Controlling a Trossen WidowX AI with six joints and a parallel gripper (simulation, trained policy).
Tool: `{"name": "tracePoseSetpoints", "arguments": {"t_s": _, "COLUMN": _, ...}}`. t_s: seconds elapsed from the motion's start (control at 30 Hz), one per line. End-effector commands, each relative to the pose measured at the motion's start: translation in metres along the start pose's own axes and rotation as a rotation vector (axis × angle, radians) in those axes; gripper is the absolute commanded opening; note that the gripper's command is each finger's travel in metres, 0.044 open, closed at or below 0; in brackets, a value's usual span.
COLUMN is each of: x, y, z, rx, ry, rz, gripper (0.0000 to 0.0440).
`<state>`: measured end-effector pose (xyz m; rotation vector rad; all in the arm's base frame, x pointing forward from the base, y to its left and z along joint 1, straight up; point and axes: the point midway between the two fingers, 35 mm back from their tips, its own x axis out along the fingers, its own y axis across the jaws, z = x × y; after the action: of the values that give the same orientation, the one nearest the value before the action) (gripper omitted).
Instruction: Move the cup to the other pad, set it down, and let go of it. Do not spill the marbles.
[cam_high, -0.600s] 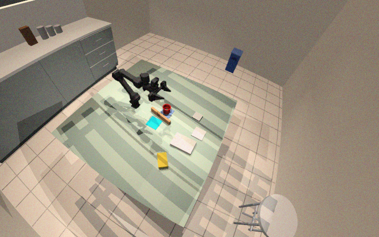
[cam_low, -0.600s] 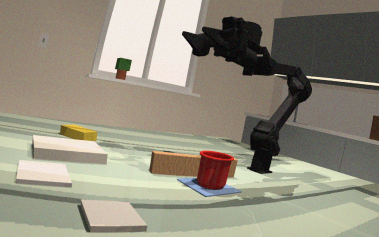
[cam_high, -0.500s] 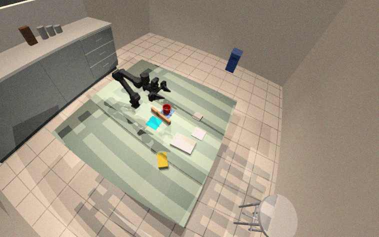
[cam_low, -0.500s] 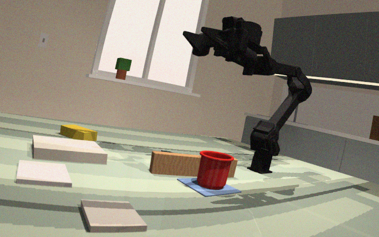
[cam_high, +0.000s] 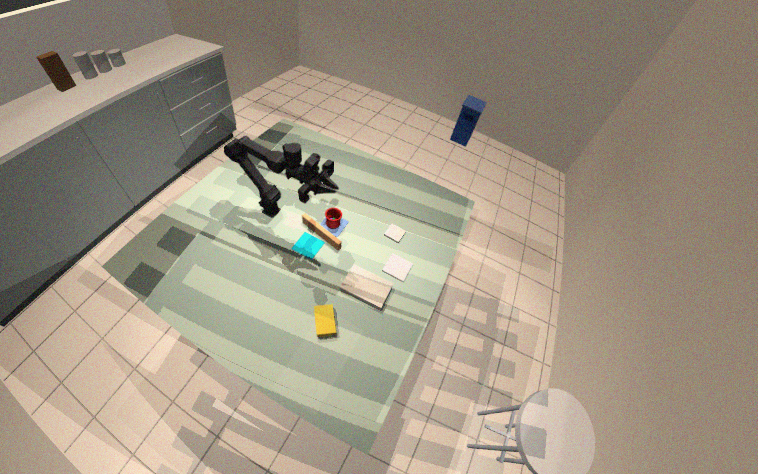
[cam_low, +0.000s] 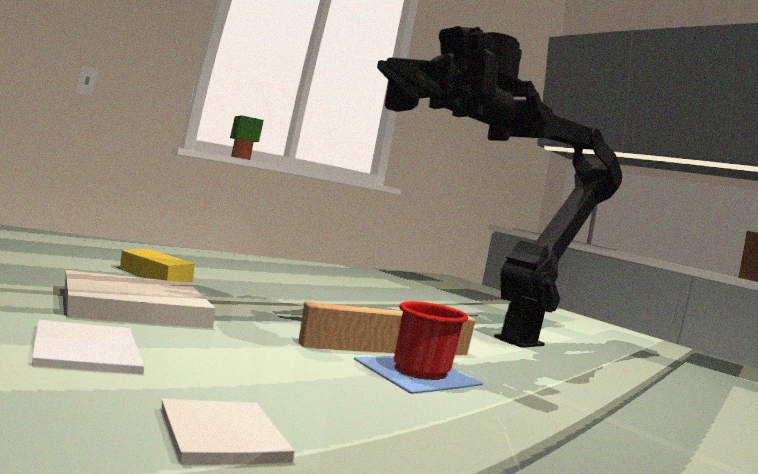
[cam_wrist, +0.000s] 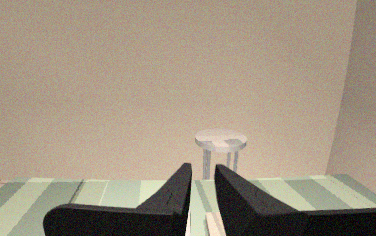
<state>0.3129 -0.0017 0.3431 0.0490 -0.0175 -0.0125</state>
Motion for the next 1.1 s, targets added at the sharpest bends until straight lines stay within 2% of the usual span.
{"name": "tracePoseSetpoints", "arguments": {"t_s": 0.0, "x": 0.003, "y": 0.002, "z": 0.001, "rx": 0.03, "ry": 0.03, "rz": 0.005, "gripper": 0.0098}}
{"name": "tracePoseSetpoints", "arguments": {"t_s": 0.1, "x": 0.006, "y": 0.005, "z": 0.001, "rx": 0.055, "ry": 0.054, "rz": 0.012, "gripper": 0.0139}}
{"name": "tracePoseSetpoints", "arguments": {"t_s": 0.17, "x": 0.007, "y": 0.007, "z": 0.002, "rx": 0.072, "ry": 0.071, "rz": 0.018, "gripper": 0.0145}}
{"name": "tracePoseSetpoints", "arguments": {"t_s": 1.07, "x": 0.028, "y": 0.033, "z": -0.006, "rx": 0.338, "ry": 0.359, "rz": 0.027, "gripper": 0.0124}}
